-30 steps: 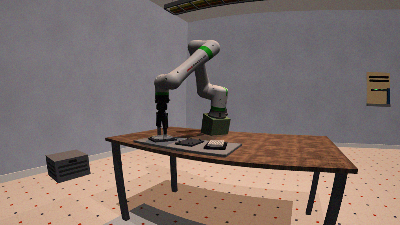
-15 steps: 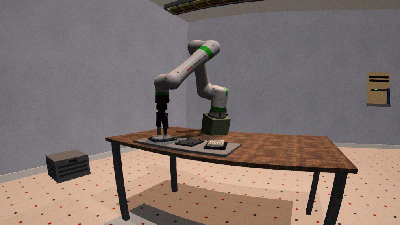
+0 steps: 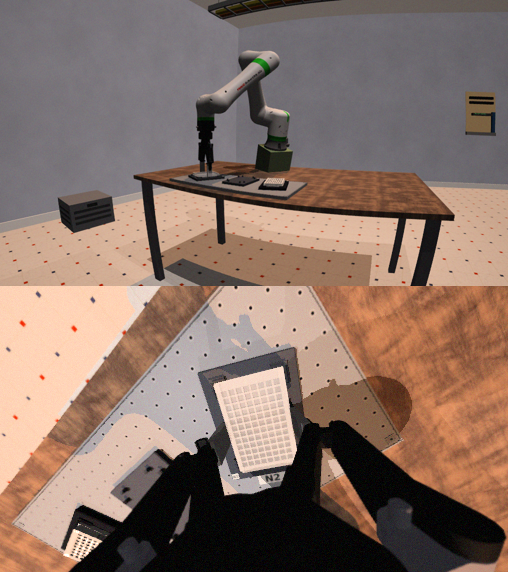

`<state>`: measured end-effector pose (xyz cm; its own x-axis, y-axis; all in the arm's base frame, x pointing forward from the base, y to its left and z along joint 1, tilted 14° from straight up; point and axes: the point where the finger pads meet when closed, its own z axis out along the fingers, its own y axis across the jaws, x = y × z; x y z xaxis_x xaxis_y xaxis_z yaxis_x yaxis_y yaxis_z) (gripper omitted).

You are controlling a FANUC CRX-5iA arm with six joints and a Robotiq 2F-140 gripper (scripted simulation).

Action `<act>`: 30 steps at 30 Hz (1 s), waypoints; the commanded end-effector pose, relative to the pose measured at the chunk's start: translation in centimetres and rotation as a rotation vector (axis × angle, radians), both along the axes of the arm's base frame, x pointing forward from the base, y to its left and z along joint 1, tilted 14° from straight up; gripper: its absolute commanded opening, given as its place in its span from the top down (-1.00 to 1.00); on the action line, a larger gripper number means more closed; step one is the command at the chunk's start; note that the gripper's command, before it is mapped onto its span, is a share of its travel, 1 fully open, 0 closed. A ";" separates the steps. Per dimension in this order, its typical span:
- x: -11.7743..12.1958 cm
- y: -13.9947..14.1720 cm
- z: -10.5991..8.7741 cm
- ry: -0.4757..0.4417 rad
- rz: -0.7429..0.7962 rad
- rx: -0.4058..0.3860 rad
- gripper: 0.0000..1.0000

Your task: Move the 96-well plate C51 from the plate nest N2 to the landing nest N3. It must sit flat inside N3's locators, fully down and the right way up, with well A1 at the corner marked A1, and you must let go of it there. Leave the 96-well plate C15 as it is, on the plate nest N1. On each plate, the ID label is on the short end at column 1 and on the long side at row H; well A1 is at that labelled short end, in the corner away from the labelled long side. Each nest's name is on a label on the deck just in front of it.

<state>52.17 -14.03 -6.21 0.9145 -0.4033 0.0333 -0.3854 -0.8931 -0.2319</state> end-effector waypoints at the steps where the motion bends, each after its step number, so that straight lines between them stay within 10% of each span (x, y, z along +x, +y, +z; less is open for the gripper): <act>1: 0.0 -0.1 0.2 0.000 0.000 0.000 1.00; 30: -0.6 -0.9 4.5 0.000 0.000 0.000 1.00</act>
